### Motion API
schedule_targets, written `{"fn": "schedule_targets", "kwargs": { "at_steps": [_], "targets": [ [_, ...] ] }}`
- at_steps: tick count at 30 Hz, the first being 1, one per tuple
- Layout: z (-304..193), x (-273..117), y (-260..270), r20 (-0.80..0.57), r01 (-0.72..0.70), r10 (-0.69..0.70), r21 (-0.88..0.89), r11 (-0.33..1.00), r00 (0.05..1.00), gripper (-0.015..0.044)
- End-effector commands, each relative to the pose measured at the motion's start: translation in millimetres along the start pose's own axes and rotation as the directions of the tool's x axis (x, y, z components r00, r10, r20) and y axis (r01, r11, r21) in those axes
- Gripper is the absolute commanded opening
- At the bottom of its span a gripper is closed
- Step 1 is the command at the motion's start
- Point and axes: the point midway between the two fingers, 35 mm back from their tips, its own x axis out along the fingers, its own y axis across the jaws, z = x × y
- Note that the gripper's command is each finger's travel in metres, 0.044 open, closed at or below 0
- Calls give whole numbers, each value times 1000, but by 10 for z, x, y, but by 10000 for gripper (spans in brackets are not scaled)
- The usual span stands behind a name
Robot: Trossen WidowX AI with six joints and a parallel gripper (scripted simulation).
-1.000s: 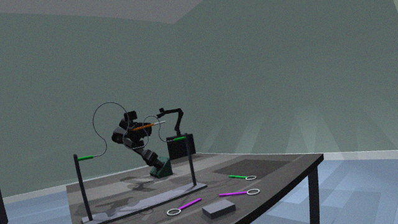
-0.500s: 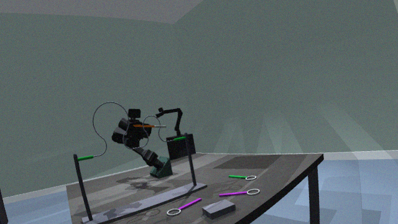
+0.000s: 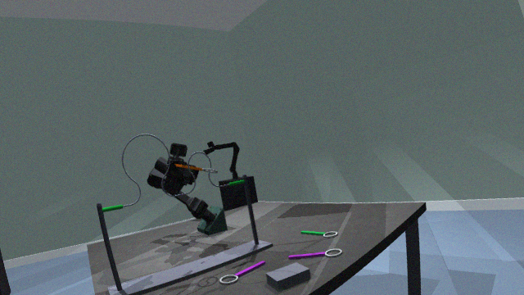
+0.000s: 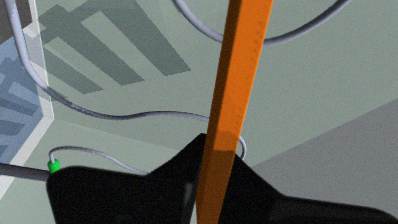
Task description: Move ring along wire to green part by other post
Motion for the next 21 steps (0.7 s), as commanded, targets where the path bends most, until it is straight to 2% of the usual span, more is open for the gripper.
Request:
{"fn": "schedule_targets", "kwargs": {
  "at_steps": [1, 21],
  "targets": [
    [-9, 0, 24, -2, 4, -4, 6, 1000, 1000, -150],
    [53, -106, 576, -19, -141, 152, 279, 950, 988, -150]
  ]
}}
